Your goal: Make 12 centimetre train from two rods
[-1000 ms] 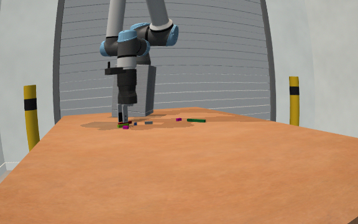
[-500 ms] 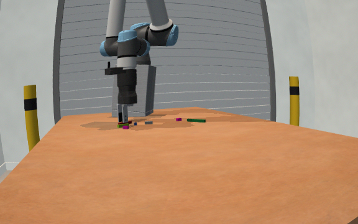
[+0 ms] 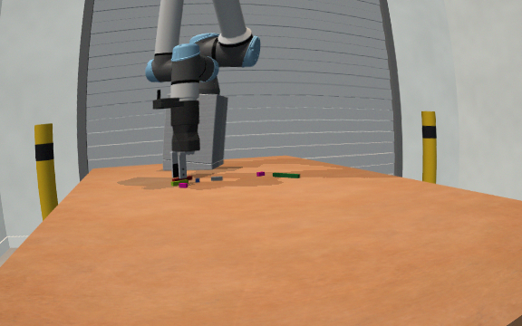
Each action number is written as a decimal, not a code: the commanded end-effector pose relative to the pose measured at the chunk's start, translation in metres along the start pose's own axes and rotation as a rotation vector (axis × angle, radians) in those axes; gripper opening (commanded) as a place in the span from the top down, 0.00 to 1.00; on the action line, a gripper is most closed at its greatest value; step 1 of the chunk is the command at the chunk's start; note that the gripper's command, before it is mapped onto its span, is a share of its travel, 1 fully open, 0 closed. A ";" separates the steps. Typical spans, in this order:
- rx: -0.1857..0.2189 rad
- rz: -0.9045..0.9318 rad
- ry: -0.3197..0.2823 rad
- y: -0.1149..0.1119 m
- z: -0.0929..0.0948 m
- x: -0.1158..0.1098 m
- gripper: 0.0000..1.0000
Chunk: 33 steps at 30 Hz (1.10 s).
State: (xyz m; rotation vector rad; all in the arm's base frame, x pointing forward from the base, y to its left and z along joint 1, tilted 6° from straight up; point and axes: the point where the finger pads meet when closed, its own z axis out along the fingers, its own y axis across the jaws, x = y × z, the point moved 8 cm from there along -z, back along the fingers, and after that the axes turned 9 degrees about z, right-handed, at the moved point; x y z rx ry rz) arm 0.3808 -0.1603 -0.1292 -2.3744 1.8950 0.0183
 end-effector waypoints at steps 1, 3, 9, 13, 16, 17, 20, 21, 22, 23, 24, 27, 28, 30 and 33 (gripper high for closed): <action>0.001 0.000 0.001 0.000 0.000 0.000 0.46; 0.001 0.000 0.001 0.000 0.000 0.000 0.46; 0.001 0.000 0.001 0.000 0.000 0.000 0.46; 0.001 0.000 0.001 0.000 0.002 0.000 0.46; 0.001 0.000 0.001 0.000 0.005 0.000 0.46; 0.001 0.000 0.001 0.000 0.006 0.000 0.46; 0.001 0.000 0.001 0.000 0.009 0.000 0.46; 0.001 0.000 0.001 0.000 0.010 0.000 0.46; 0.001 0.000 0.001 0.000 0.010 0.000 0.46; 0.001 0.000 0.001 0.000 0.010 0.000 0.46; 0.001 0.000 0.001 0.000 0.011 0.000 0.46; 0.001 0.000 0.001 0.000 0.014 0.000 0.46; 0.001 0.000 0.001 0.000 0.015 0.000 0.46; 0.001 0.000 0.001 0.000 0.016 0.000 0.46; 0.001 0.000 0.001 0.000 0.016 0.000 0.46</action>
